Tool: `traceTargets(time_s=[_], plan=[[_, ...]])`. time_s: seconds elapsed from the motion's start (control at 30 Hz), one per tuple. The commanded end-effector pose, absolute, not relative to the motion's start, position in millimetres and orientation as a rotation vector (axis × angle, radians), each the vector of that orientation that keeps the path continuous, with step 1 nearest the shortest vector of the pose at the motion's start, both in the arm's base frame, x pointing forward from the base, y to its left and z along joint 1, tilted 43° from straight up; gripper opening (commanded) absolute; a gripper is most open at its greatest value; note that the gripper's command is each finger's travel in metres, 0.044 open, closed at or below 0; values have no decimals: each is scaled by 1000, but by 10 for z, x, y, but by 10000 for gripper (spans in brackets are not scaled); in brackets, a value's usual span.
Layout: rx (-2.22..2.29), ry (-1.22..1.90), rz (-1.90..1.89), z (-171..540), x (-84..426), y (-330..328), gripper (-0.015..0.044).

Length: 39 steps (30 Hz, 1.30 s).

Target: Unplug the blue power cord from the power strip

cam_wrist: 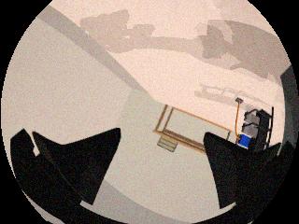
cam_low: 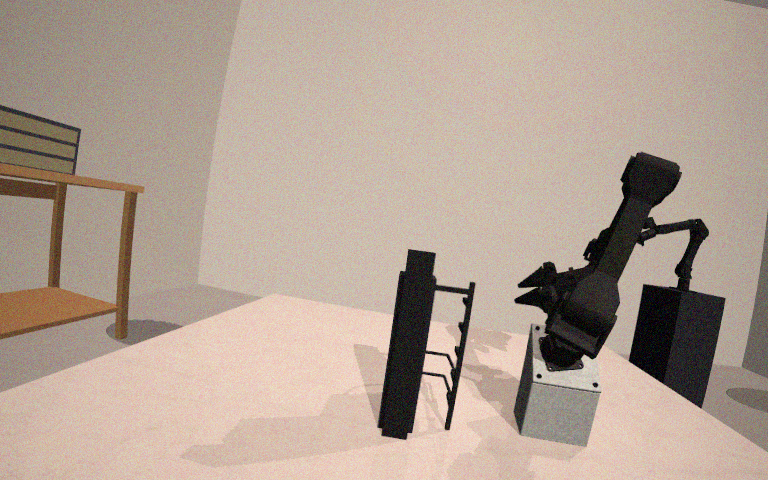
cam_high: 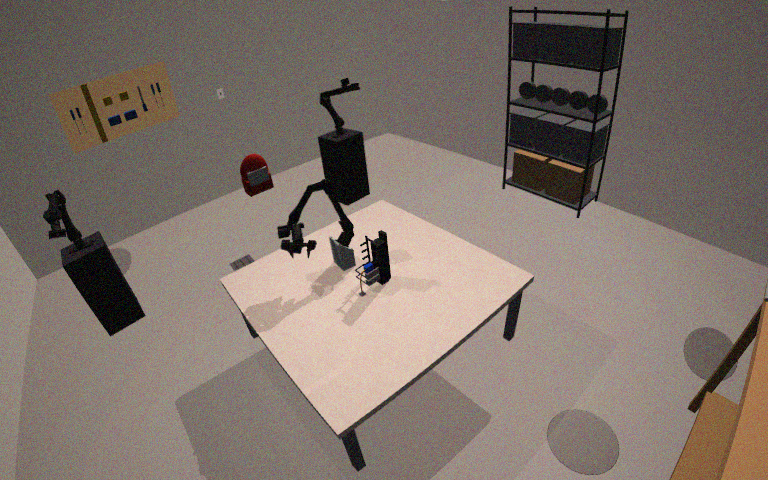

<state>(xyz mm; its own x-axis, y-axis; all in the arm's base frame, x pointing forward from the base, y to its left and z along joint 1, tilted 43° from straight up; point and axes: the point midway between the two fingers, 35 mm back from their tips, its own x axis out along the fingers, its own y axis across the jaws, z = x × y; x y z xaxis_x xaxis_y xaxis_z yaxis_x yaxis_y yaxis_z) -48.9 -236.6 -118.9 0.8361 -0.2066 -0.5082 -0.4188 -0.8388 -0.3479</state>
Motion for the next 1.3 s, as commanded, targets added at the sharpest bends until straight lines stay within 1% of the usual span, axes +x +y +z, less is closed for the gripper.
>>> traceTargets(time_s=[0.0,0.07,0.27,0.47,0.63,0.83,1.07,1.13,1.27], plan=[[-2568,451,645,-1185,-472,-2367,374],[-2619,355,695,-1151,-337,-2370,321],[-2797,-97,896,-951,261,-2528,164],[-2900,-550,1042,-781,918,-2502,160],[-2943,-871,1107,-639,1319,-2401,160],[-2967,-1508,1170,-405,1935,-2063,160],[-2815,-2220,1087,-12,2548,-1439,160],[-2792,-2289,1073,27,2595,-1366,160],[-2792,-2289,1073,27,2595,-1366,160]])
